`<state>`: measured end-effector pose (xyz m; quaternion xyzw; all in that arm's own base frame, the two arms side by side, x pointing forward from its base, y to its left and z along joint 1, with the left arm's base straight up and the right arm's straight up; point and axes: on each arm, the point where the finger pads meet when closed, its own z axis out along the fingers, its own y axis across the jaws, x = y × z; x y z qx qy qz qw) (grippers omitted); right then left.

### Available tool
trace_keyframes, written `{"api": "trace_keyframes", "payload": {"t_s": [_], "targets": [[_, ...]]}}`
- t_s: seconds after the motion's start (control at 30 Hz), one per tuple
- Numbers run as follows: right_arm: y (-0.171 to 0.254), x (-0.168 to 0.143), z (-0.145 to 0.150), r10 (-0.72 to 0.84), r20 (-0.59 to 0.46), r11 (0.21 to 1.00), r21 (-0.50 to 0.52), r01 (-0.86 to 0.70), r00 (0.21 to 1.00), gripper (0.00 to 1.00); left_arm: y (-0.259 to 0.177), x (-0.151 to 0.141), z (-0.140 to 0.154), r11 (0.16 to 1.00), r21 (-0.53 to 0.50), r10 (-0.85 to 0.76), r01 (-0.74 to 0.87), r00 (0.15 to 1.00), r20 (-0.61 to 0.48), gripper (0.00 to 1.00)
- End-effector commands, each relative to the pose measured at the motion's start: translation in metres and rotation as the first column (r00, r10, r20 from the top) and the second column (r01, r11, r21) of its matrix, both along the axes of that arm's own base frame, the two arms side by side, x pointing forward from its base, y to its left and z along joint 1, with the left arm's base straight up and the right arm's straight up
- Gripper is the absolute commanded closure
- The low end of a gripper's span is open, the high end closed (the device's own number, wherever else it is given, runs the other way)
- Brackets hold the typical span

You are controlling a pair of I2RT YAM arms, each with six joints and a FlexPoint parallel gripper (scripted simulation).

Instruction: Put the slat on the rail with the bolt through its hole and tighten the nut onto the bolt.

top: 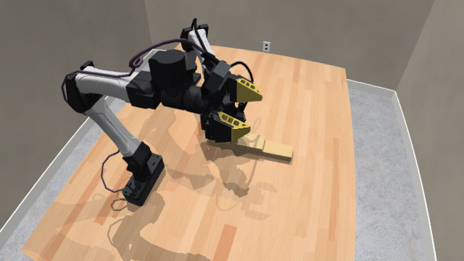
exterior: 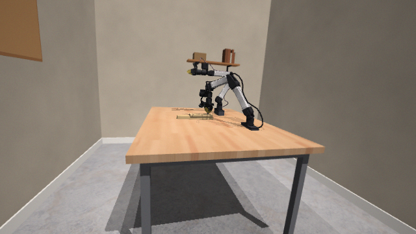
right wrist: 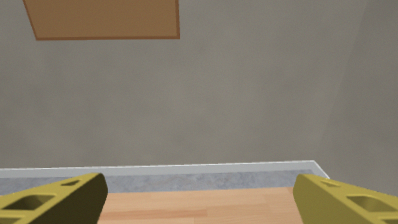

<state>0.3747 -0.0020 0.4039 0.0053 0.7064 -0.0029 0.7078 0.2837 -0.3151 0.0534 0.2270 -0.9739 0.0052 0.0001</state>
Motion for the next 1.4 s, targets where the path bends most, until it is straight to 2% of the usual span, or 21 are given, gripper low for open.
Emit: {"api": "trace_keyframes", "payload": {"t_s": [0.0,0.67,1.37], "targets": [[0.002,0.0,0.0012,0.012,0.006,1.0,-0.003,-0.012,1.0,0.0,-0.0001,0.0027,-0.0069,0.994,0.01,-0.113,0.113,0.993,0.011,0.86],[0.002,0.0,0.0012,0.012,0.006,1.0,-0.003,-0.012,1.0,0.0,-0.0001,0.0027,-0.0069,0.907,0.014,-0.42,0.42,0.907,0.01,0.86],[0.002,0.0,0.0012,0.012,0.006,1.0,-0.003,-0.012,1.0,0.0,-0.0021,0.0034,-0.007,0.687,0.014,-0.726,0.726,0.687,0.016,0.86]]}}
